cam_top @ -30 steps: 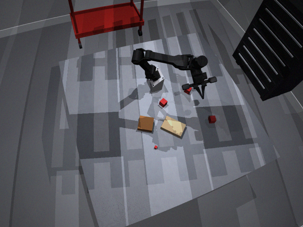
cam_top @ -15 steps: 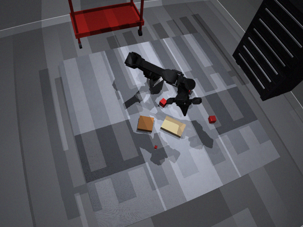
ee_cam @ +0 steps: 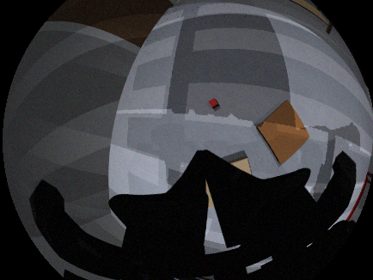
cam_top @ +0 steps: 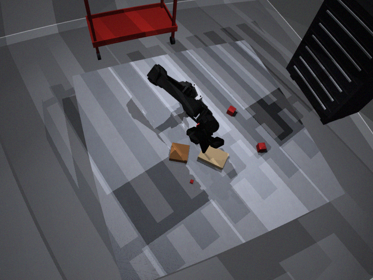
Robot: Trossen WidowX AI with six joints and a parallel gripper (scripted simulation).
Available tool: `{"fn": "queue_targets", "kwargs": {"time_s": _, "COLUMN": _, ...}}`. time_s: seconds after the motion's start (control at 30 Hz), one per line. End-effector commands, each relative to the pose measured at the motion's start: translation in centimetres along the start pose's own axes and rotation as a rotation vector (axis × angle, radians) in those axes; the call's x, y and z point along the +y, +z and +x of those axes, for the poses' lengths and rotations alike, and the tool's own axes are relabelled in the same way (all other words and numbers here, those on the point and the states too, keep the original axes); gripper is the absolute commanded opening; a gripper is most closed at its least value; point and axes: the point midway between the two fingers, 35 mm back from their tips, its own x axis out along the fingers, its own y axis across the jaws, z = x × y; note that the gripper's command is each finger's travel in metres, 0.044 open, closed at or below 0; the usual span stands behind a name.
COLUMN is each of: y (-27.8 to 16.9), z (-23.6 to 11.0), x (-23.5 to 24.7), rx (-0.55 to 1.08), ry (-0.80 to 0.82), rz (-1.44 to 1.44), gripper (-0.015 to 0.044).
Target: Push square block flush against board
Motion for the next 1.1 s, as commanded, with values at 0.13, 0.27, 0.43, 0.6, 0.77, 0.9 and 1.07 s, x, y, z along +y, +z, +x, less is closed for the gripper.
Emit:
{"fn": "queue_targets", "kwargs": {"time_s": 0.13, "y": 1.7, "z": 2.2, "x": -5.1, "rx": 0.046, "ry": -0.123, "rz": 0.177, "gripper": 0.0}}
{"fn": "queue_targets", "kwargs": {"time_s": 0.27, "y": 2.3, "z": 2.9, "x": -8.0, "rx": 0.069, "ry": -0.19, "rz": 0.263, "gripper": 0.0}}
{"fn": "queue_targets", "kwargs": {"time_s": 0.43, "y": 2.8, "z": 3.4, "x": -11.4, "rx": 0.098, "ry": -0.269, "rz": 0.359, "gripper": 0.0}}
{"fn": "queue_targets", "kwargs": {"time_s": 0.6, "y": 3.1, "z": 3.8, "x": -14.7, "rx": 0.112, "ry": -0.353, "rz": 0.481, "gripper": 0.0}}
{"fn": "queue_targets", "kwargs": {"time_s": 0.77, "y": 3.2, "z": 3.9, "x": -18.0, "rx": 0.115, "ry": -0.443, "rz": 0.62, "gripper": 0.0}}
{"fn": "queue_targets", "kwargs": {"time_s": 0.9, "y": 3.2, "z": 3.7, "x": -20.6, "rx": 0.112, "ry": -0.515, "rz": 0.732, "gripper": 0.0}}
{"fn": "queue_targets", "kwargs": {"time_s": 1.07, "y": 3.0, "z": 3.4, "x": -23.2, "rx": 0.104, "ry": -0.594, "rz": 0.855, "gripper": 0.0}}
